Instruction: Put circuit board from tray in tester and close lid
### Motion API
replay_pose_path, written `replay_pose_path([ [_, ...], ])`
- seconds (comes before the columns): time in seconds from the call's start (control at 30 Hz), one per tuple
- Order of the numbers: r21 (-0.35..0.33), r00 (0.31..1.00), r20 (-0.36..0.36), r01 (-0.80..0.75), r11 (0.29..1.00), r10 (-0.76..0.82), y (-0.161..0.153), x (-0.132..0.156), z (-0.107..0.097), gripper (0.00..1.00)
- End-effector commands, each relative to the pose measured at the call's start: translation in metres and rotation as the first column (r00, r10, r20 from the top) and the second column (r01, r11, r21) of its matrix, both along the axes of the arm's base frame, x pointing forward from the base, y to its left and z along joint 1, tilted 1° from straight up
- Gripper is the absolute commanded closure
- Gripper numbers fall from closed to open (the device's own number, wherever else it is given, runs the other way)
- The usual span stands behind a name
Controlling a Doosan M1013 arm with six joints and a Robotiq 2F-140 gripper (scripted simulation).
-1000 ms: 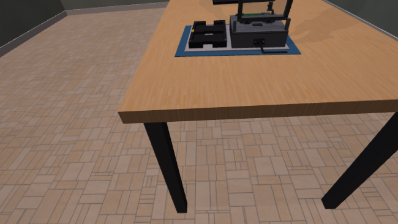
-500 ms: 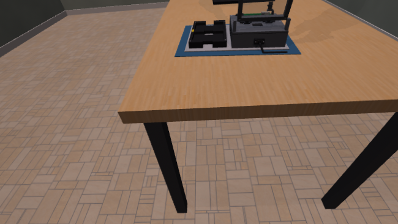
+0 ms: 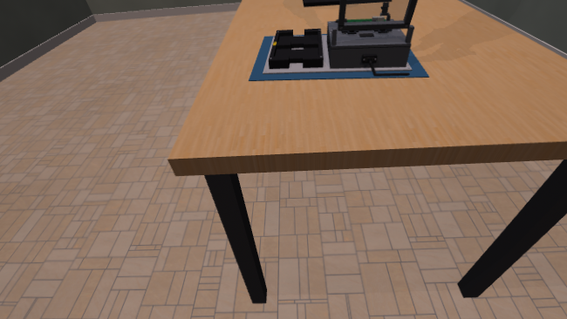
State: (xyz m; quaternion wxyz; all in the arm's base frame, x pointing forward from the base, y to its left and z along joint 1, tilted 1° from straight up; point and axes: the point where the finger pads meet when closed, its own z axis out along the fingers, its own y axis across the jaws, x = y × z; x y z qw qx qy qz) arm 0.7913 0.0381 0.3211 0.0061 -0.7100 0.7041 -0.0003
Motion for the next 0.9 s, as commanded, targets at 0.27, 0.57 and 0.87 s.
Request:
replay_pose_path([
  [0.27,0.000,1.000,0.000,0.000,1.000,0.000,0.0000,-0.0001,0.0002,0.70],
  [0.57,0.000,1.000,0.000,0.000,1.000,0.000,0.0000,-0.0001,0.0001,0.70],
  [0.87,0.000,1.000,0.000,0.000,1.000,0.000,0.0000,0.0000,-0.0037,0.70],
])
